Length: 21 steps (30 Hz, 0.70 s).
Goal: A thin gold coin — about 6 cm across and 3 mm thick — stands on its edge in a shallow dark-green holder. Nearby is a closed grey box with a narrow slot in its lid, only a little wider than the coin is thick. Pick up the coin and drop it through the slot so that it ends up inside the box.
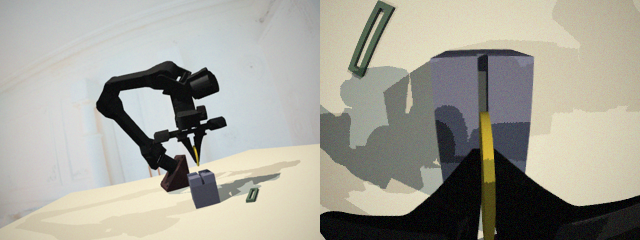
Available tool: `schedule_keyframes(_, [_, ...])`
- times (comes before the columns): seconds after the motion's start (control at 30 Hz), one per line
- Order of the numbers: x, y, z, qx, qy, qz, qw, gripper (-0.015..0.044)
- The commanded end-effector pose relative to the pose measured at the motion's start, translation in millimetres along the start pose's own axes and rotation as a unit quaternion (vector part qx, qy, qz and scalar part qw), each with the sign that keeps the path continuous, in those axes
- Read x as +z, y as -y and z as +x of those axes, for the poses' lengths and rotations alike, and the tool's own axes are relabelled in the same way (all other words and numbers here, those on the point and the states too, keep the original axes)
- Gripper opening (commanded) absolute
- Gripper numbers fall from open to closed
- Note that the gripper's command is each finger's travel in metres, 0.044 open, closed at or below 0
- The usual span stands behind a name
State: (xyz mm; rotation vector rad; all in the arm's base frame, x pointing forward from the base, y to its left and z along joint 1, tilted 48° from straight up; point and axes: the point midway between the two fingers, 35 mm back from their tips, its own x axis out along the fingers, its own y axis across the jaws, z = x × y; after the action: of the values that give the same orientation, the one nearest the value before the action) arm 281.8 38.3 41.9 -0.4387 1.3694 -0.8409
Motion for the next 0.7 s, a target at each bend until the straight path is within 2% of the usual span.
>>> schedule_keyframes(0.0, [0.5,-0.4,-0.1,0.000,0.001,0.000,1.000,0.0000])
schedule_keyframes(0.67, [-1.3,2.3,-0.2,0.000,0.000,-0.002,1.000,0.0000])
